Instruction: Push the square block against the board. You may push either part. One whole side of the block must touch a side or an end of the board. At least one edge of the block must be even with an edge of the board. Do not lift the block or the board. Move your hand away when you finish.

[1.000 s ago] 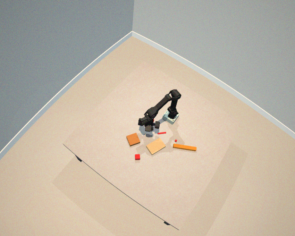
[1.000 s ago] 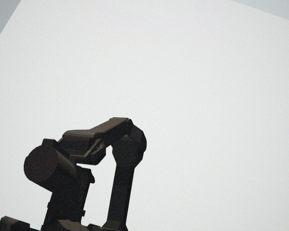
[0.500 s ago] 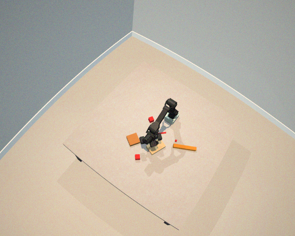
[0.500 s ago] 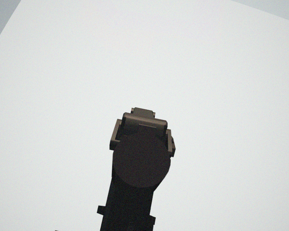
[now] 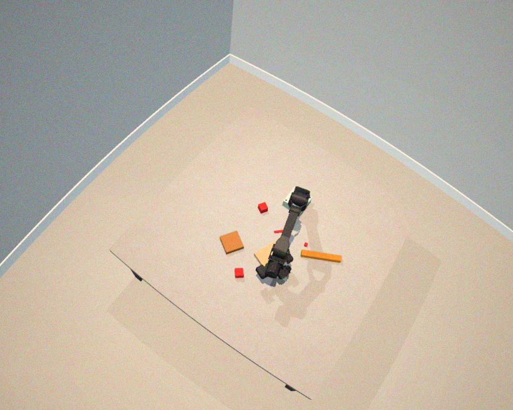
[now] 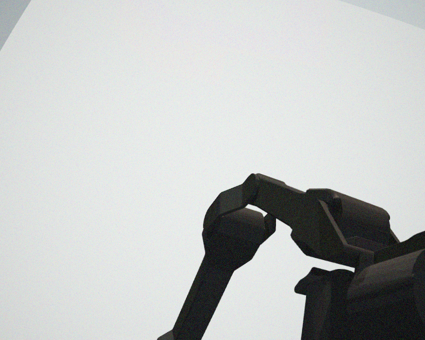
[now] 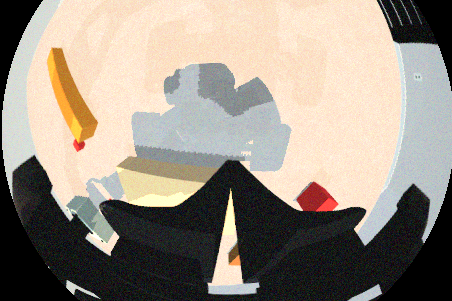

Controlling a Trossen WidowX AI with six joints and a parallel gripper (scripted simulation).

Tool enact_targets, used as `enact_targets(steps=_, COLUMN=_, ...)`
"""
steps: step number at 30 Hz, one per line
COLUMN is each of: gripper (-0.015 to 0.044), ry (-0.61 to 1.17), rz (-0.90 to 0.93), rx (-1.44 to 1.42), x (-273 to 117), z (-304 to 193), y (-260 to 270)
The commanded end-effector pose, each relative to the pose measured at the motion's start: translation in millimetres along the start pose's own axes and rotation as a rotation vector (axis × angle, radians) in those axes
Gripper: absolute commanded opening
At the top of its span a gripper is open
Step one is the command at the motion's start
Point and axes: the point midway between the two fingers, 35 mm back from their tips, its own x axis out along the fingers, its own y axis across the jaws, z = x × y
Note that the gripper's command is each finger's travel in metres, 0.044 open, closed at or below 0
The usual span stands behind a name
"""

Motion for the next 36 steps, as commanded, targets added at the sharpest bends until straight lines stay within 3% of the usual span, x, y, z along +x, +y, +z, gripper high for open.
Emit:
enact_targets(steps=1, gripper=0.0000, ry=0.024, rz=0.022, rx=0.003, x=40, z=-8, y=2)
enact_targets(steps=36, gripper=0.0000, ry=0.028, rz=0.022, rx=0.003, x=42, z=-55, y=-1)
